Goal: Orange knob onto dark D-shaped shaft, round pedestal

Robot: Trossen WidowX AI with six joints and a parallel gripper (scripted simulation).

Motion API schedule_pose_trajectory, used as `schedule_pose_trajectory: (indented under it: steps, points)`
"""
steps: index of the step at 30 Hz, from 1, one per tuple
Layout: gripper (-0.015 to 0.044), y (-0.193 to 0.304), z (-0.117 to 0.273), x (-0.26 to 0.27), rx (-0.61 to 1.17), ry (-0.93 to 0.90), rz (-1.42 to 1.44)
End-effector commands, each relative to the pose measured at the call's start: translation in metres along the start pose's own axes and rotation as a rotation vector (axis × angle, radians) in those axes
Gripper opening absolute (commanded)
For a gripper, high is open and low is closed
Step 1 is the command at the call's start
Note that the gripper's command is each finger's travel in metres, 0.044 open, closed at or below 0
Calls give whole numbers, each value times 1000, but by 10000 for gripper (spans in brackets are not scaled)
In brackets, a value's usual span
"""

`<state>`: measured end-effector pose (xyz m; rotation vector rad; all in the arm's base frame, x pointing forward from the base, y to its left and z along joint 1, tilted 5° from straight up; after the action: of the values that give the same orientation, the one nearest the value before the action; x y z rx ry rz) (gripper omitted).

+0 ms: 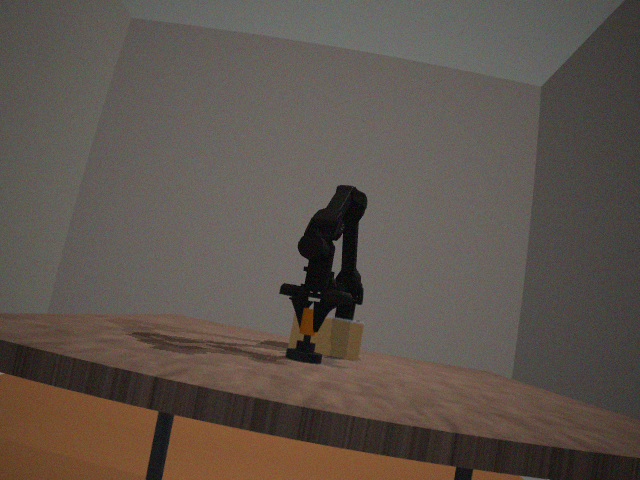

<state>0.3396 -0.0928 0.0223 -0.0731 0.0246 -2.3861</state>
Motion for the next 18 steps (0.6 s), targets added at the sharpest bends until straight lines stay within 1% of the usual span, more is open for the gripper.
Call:
schedule_pose_trajectory:
  steps: [1, 4, 9, 18]
  points:
    - [0, 1, 4, 0, 9, 3, 4]
    - [0, 1, 5, 0, 9, 2, 29]
    - [0, -1, 6, 1, 9, 2, 203]
    - [0, -2, 0, 2, 9, 1, 213]
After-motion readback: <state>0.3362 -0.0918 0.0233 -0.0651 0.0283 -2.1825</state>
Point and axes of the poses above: the point midway between the two fingers, 35 mm back from their tips, its own z axis back along the fingers, its own x axis across the jaws, y = z × x, the point moved 4 cm from there along z, back along the fingers, and after that the axes turned 6 degrees about -z, right-handed, at the moved point
